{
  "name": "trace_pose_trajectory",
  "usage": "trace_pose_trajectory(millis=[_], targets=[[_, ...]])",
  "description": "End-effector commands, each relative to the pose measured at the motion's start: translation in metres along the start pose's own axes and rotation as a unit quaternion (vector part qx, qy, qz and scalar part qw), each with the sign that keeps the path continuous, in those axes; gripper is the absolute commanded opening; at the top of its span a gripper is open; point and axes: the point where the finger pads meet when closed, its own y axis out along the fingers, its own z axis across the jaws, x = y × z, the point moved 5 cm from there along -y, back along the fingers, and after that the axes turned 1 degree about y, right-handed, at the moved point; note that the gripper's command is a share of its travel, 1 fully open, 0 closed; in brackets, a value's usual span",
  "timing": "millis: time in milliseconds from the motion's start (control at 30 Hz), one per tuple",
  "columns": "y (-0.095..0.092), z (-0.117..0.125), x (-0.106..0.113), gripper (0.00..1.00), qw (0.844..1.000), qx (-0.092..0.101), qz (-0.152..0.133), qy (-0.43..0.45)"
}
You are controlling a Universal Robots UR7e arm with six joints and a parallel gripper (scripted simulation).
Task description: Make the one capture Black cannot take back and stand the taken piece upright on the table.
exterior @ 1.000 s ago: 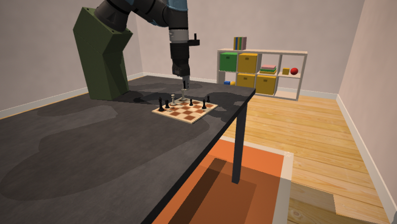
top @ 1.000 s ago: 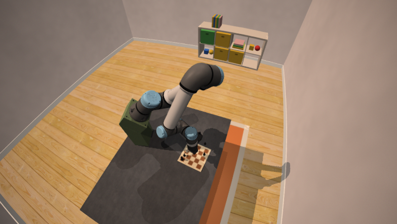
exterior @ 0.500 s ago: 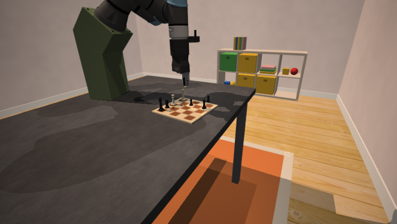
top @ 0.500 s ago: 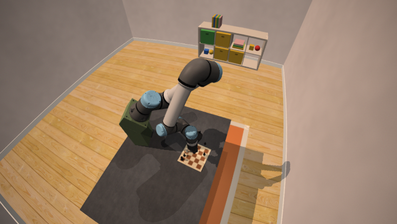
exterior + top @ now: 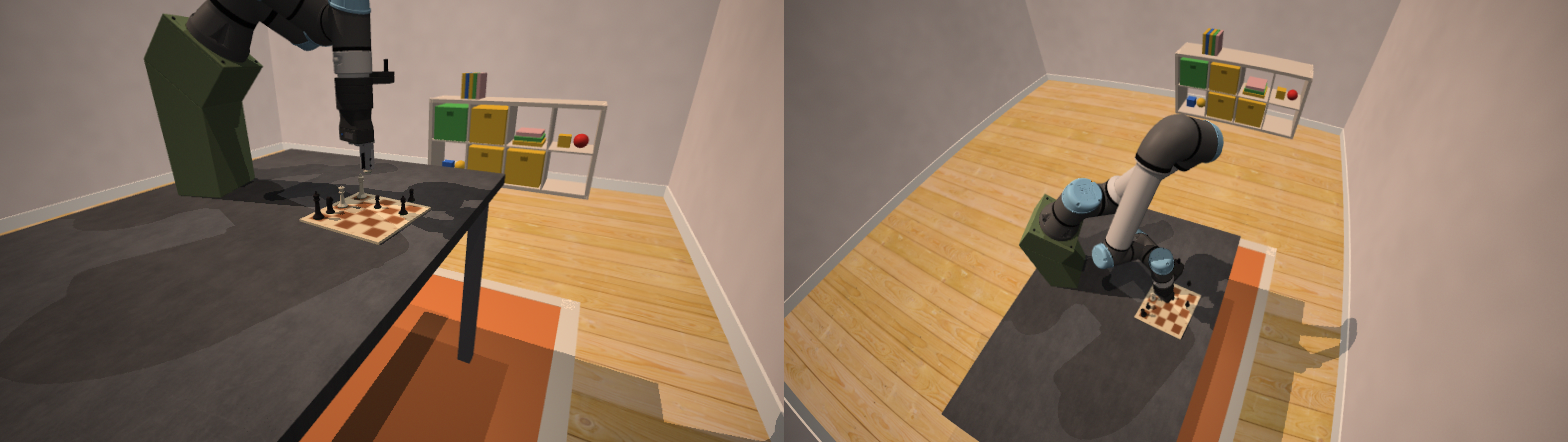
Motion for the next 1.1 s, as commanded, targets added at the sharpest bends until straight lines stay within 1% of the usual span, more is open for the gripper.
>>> trace_pose_trajectory(millis=[0,100,300,433,567,633,733,900,1067], targets=[[0.001,-0.005,-0.003,0.0,0.999,-0.001,0.0,0.038],[0.001,-0.006,-0.004,0.0,0.999,-0.002,0.0,0.048],[0.002,-0.012,-0.008,0.0,0.991,-0.002,0.0,0.132],[0.002,-0.016,-0.011,0.0,0.979,-0.002,0.0,0.203],[0.002,-0.022,-0.014,0.0,0.96,-0.002,-0.001,0.282],[0.002,-0.022,-0.014,0.0,0.96,-0.002,-0.001,0.282],[0.002,-0.027,-0.016,0.0,0.94,-0.002,-0.001,0.341],[0.002,-0.034,-0.018,0.0,0.903,-0.003,-0.001,0.43],[0.001,-0.042,-0.019,0.0,0.862,-0.002,-0.001,0.508]])
